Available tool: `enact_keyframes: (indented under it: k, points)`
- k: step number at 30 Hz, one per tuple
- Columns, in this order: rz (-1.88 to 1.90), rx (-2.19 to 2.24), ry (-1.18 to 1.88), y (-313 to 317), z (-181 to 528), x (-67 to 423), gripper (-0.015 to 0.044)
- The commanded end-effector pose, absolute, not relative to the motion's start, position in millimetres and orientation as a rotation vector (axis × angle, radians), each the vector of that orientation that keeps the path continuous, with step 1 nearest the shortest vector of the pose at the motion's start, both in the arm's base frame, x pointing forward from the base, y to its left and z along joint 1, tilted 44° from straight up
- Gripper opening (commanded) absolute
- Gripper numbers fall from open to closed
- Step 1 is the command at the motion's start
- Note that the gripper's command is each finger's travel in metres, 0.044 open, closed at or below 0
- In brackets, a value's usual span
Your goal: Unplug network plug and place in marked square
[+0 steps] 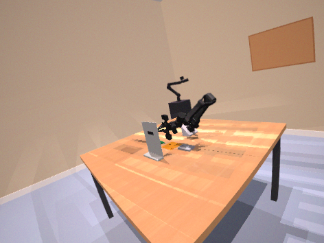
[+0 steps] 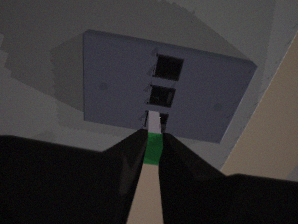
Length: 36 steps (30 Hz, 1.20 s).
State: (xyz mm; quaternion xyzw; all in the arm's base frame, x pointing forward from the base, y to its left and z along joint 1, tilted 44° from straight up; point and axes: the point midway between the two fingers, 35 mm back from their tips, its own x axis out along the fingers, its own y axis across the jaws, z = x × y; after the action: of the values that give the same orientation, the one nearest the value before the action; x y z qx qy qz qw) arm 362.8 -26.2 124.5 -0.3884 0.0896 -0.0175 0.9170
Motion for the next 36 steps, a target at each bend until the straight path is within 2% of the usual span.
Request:
enact_keyframes:
  k: [1,36]
  points:
    - [-0.032,-0.799,0.18,-26.0,124.7,359.7,0.0]
    - [-0.032,-0.8,0.182,-30.3,121.4,337.6,0.0]
